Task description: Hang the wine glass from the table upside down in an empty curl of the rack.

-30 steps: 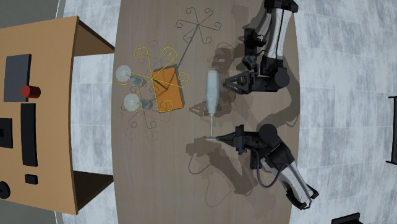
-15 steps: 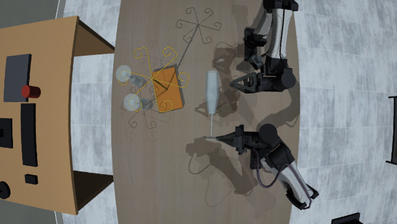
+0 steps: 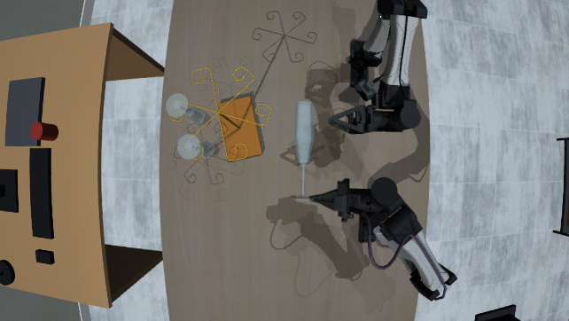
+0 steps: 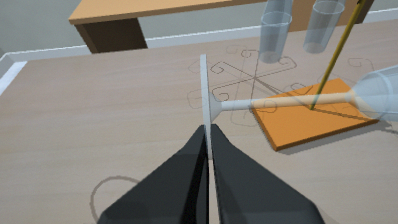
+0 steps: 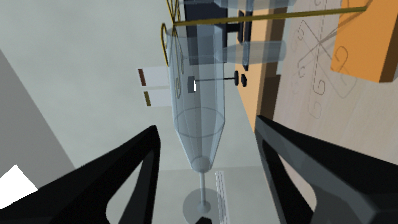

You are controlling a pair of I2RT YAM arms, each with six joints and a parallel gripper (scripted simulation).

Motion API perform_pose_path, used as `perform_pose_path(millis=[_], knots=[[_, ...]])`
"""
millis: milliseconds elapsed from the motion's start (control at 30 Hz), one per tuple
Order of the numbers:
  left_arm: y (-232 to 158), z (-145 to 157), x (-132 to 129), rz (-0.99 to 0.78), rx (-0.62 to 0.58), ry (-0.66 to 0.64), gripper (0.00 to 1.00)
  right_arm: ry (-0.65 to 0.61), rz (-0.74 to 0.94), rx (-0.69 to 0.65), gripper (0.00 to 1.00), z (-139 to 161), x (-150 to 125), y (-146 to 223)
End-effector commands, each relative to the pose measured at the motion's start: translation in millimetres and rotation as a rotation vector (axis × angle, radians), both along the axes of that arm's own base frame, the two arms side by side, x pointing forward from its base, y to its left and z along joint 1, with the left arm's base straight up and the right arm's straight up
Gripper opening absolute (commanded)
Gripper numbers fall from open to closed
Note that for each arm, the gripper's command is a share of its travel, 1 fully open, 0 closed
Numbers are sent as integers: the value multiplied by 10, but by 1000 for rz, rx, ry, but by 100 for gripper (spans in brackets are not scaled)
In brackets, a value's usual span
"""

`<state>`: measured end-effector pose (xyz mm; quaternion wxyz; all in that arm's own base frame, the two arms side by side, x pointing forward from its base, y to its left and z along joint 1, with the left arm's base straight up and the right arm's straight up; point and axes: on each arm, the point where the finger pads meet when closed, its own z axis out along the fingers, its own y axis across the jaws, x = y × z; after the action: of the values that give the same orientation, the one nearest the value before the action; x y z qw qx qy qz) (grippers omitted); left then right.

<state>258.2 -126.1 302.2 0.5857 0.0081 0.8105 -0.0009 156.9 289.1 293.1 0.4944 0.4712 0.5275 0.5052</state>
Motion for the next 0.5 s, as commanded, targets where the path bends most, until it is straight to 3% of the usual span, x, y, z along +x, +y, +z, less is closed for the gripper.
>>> perform_pose_path(millis=[0, 100, 133, 467], knots=[[-10, 201, 34, 16, -66, -50, 0, 2, -1, 61, 62, 146, 7, -142], [-10, 201, 34, 16, -66, -50, 0, 4, 6, 97, 62, 242, 5, -212], [-10, 201, 34, 16, -66, -50, 0, 6, 7, 149, 62, 422, 21, -227], [-181, 295, 76, -79, 42, -76, 0, 11, 9, 268, 62, 699, 35, -510]])
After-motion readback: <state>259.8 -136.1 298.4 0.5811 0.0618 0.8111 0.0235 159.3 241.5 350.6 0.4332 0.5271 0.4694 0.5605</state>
